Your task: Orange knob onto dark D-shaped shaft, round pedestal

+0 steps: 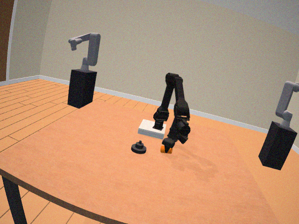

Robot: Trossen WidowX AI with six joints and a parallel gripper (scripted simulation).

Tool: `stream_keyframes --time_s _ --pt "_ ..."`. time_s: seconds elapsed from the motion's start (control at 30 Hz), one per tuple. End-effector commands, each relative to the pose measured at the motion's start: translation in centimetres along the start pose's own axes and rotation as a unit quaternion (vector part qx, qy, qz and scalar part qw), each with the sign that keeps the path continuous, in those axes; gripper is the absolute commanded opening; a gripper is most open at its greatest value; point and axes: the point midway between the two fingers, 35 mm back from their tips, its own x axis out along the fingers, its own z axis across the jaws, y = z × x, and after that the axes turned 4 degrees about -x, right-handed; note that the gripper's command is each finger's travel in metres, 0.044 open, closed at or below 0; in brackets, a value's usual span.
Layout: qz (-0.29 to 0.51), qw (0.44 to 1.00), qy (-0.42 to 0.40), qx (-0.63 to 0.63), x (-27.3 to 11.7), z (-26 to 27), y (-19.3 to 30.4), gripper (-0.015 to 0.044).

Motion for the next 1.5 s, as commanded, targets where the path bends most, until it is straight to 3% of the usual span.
stream_keyframes --time_s 0.0,0.73,1.47 --pt "-0.035 0.999 0.004 -0.001 -0.2 0.1 0.4 0.018" --pt "-0.221 0.975 0.016 -0.002 -0.6 0.2 2.9 0.018" --pt "-0.4 0.916 0.027 -0.003 -0.1 0.4 5.3 0.018"
